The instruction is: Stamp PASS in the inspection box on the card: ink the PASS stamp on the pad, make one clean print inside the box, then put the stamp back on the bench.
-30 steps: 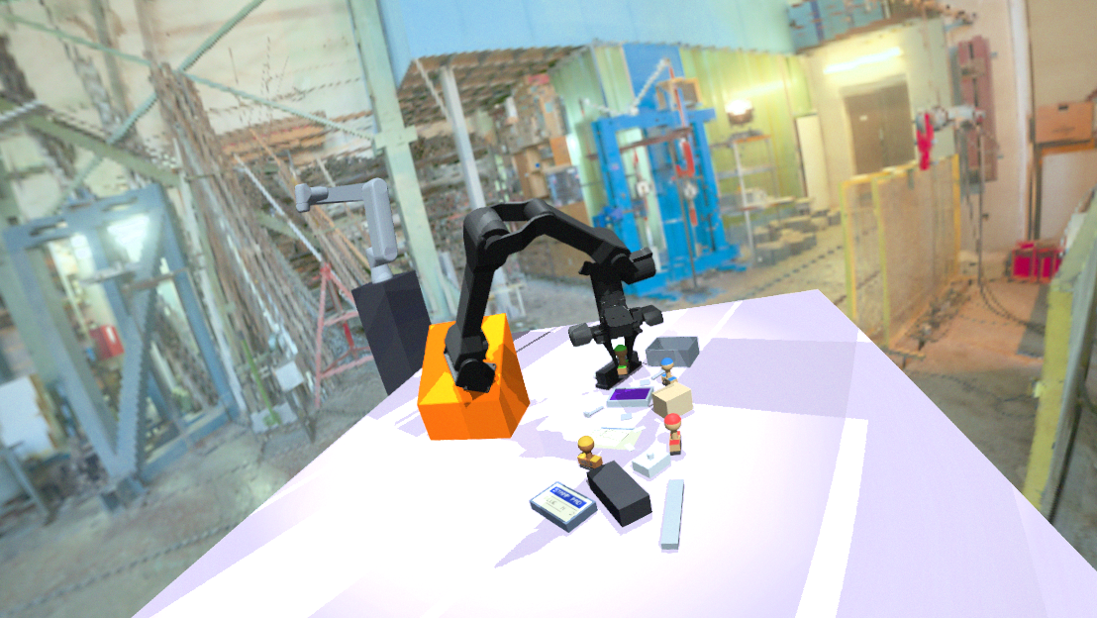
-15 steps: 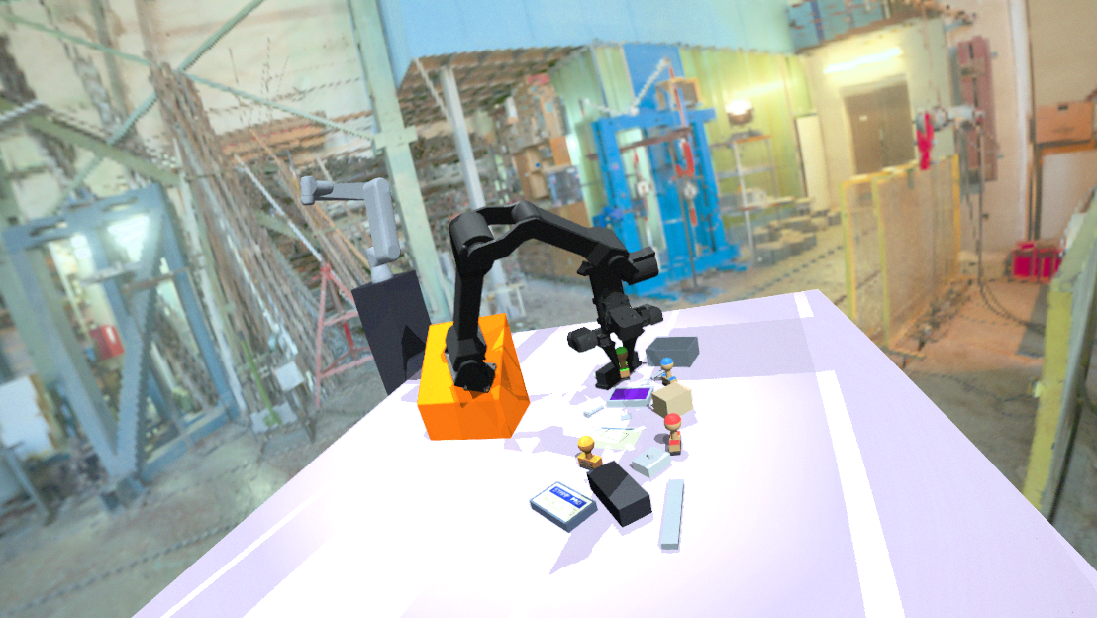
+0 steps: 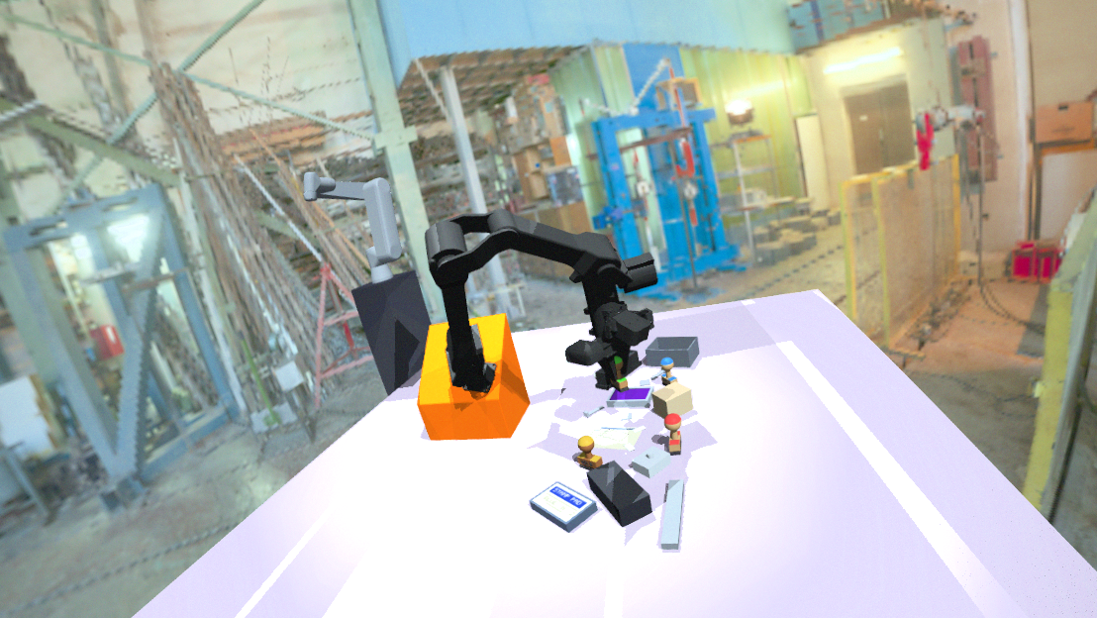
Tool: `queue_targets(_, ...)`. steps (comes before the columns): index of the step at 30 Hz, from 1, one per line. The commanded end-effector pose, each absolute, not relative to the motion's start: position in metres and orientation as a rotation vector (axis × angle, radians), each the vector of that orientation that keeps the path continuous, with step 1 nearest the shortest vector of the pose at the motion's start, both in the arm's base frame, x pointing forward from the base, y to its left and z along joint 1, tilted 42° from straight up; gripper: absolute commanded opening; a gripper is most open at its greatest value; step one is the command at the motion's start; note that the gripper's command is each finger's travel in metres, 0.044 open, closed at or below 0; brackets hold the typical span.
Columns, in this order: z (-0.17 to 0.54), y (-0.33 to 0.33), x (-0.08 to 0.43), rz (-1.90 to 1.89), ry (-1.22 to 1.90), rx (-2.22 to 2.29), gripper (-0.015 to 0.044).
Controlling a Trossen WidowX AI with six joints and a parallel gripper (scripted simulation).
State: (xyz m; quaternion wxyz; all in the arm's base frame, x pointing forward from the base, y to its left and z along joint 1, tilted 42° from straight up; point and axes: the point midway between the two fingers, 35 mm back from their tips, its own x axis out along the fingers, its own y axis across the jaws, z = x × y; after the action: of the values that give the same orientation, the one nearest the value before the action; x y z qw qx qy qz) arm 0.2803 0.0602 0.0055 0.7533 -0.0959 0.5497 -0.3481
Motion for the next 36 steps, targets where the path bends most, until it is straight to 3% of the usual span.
queue_targets(1,0.016,0.049,0.278,-0.693,1.241,-0.306,0.0000)
queue_targets(15,0.040,0.016,0.271,-0.479,1.364,-0.598,0.0000)
queue_targets(36,0.032,0.009,0.274,-0.474,1.366,-0.600,0.0000)
